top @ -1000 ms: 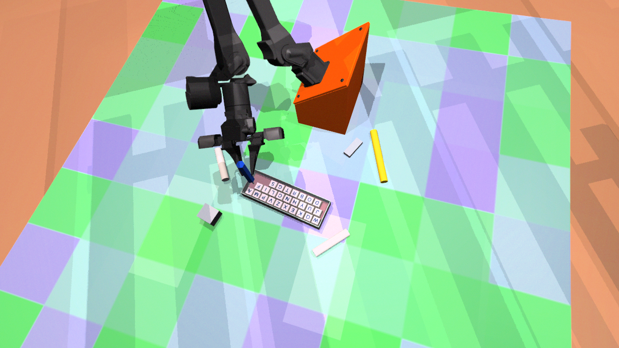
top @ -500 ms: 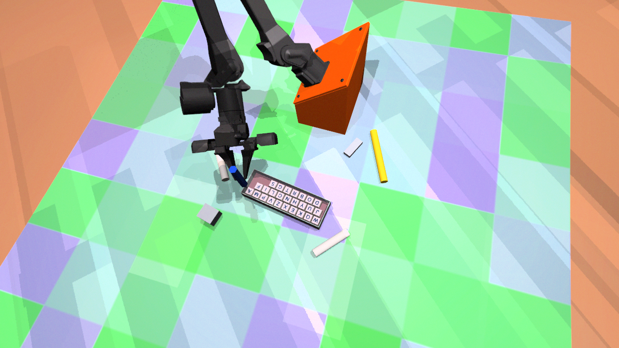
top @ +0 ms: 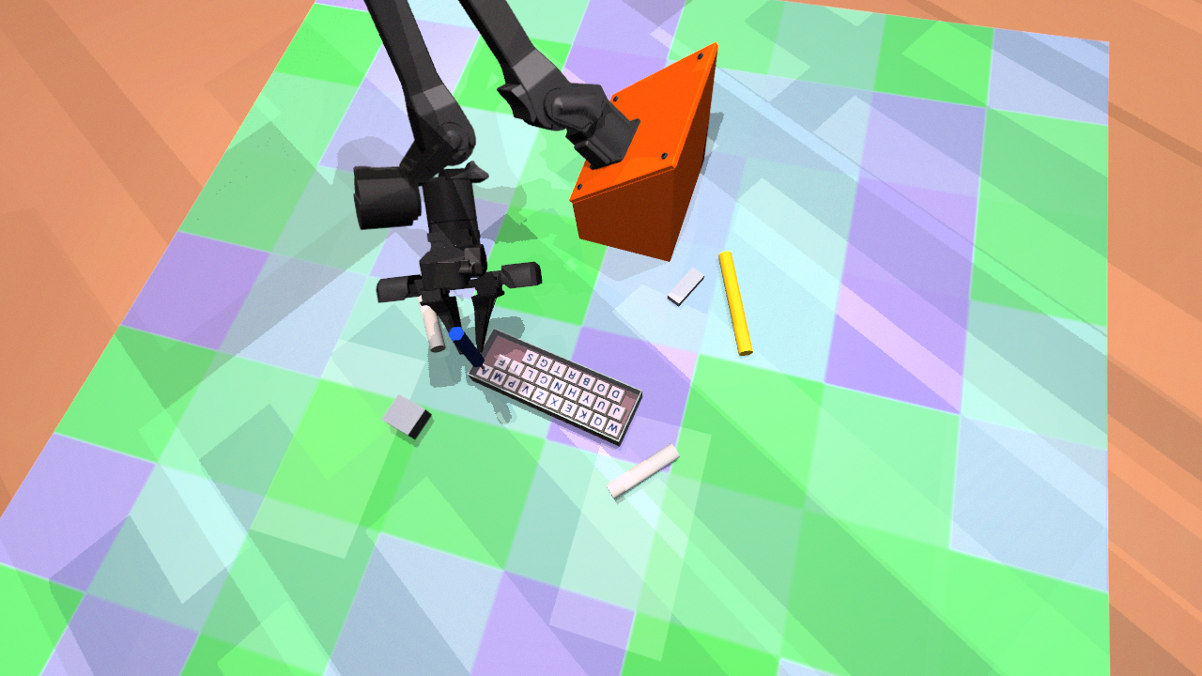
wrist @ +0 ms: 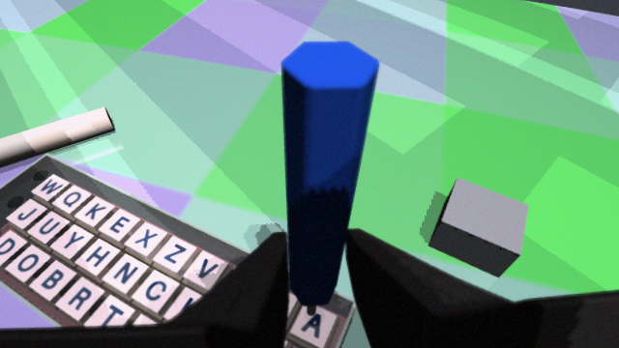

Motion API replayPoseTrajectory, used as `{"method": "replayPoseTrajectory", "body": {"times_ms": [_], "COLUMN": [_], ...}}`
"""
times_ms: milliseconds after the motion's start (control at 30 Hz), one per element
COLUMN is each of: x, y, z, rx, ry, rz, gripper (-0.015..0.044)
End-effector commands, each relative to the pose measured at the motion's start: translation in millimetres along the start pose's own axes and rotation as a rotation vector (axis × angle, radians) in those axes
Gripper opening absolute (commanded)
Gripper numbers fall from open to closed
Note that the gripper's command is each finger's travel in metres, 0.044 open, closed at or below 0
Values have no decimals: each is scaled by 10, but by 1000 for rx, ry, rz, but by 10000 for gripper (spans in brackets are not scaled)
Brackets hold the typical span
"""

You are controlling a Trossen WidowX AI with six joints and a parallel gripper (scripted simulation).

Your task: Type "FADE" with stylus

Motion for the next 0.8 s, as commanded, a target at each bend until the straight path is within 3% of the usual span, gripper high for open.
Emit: {"method": "replayPoseTrajectory", "body": {"times_ms": [0,767], "x": [3,14], "y": [-4,-9], "z": [6,-31], "rx": [-5,-6], "ry": [-6,-5], "rz": [-1,-1], "gripper": [81,81]}}
Point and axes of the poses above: the point midway between the two fingers, 35 mm back from their tips, its own x axis out along the fingers, its own y axis across the jaws, z = x × y, the point moved 4 cm from there along -x, back along the fingers, and after that the axes turned 11 degrees about -x, right-handed, at the moved point
